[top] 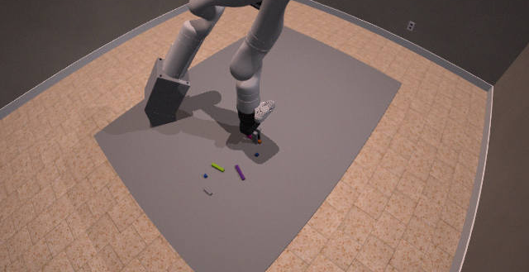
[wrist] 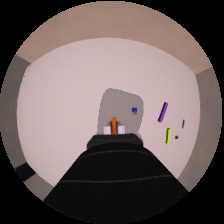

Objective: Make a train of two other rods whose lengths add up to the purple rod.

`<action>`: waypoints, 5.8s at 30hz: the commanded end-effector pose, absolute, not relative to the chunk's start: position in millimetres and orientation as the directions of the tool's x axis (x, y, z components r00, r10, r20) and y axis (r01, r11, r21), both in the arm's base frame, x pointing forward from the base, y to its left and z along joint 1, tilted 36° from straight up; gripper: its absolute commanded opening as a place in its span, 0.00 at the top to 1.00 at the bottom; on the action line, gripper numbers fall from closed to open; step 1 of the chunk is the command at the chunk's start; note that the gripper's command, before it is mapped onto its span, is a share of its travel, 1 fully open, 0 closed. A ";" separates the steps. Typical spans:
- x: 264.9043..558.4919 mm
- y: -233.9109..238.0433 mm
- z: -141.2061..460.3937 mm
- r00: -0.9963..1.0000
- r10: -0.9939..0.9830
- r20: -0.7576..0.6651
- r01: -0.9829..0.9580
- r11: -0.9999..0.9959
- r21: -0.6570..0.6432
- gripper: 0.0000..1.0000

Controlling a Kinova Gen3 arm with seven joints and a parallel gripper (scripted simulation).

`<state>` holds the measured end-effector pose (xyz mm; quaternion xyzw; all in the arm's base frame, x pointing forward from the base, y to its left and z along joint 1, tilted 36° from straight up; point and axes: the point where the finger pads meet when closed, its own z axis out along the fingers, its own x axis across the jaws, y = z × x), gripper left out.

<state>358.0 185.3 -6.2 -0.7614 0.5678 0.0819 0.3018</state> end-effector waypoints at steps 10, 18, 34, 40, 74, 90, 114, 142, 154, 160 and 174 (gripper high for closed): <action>358.3 184.9 -5.9 0.342 -0.816 -0.467 -0.914 -0.172 -0.367 0.76; 358.3 184.9 -5.9 0.342 -0.816 -0.467 -0.914 -0.172 -0.367 0.58; 358.3 184.9 -5.9 0.342 -0.816 -0.467 -0.914 -0.172 -0.367 0.46; 358.1 184.4 -5.2 0.342 -0.816 -0.467 -0.914 -0.172 -0.367 0.46; 339.7 138.2 62.2 0.342 -0.816 -0.467 -0.914 -0.172 -0.367 0.46; 338.6 135.2 66.5 0.342 -0.816 -0.467 -0.914 -0.172 -0.367 0.00; 338.4 134.8 67.0 0.342 -0.816 -0.467 -0.914 -0.172 -0.367 0.00; 331.9 118.4 90.9 0.341 -0.816 -0.467 -0.914 -0.172 -0.367 0.00; 325.6 102.4 114.2 0.341 -0.816 -0.467 -0.914 -0.172 -0.367 0.00; 323.4 96.9 122.3 0.341 -0.816 -0.467 -0.914 -0.172 -0.367 0.00; 318.9 85.6 138.8 0.342 -0.816 -0.467 -0.914 -0.172 -0.367 0.00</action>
